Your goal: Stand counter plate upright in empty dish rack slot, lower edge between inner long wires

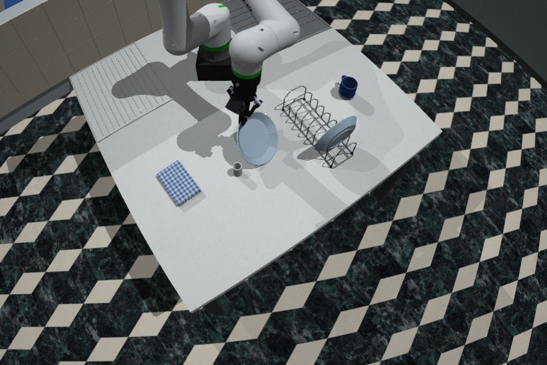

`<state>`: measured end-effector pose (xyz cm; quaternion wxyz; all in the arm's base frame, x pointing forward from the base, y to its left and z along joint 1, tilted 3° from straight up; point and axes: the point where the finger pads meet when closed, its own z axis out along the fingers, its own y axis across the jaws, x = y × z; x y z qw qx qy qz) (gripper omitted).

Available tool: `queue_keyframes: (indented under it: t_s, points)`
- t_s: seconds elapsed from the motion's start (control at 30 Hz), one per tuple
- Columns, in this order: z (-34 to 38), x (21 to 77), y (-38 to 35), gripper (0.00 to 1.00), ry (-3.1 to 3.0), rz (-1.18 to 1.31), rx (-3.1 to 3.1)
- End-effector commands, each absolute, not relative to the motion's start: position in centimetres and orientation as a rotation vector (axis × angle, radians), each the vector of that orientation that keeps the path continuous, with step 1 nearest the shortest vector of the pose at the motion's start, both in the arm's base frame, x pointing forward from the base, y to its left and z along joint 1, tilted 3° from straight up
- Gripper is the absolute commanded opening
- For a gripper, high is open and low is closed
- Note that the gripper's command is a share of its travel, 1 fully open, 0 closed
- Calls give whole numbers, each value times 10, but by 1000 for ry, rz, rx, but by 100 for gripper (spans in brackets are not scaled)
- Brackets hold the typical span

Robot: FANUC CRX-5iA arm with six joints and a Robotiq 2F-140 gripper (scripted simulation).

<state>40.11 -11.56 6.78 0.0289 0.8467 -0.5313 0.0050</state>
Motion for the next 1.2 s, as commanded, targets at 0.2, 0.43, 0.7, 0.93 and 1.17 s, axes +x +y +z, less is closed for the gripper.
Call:
queue_keyframes:
  t_s: [0.2,0.43,0.7,0.93,1.17]
  points:
    - [75,409,-112,10,-1618,-25,2576]
    - [77,412,-111,10,-1609,-41,2560]
    - [78,412,-110,10,-1607,-46,2556]
    - [78,412,-110,10,-1607,-46,2556]
    - [78,412,-110,10,-1607,-46,2556]
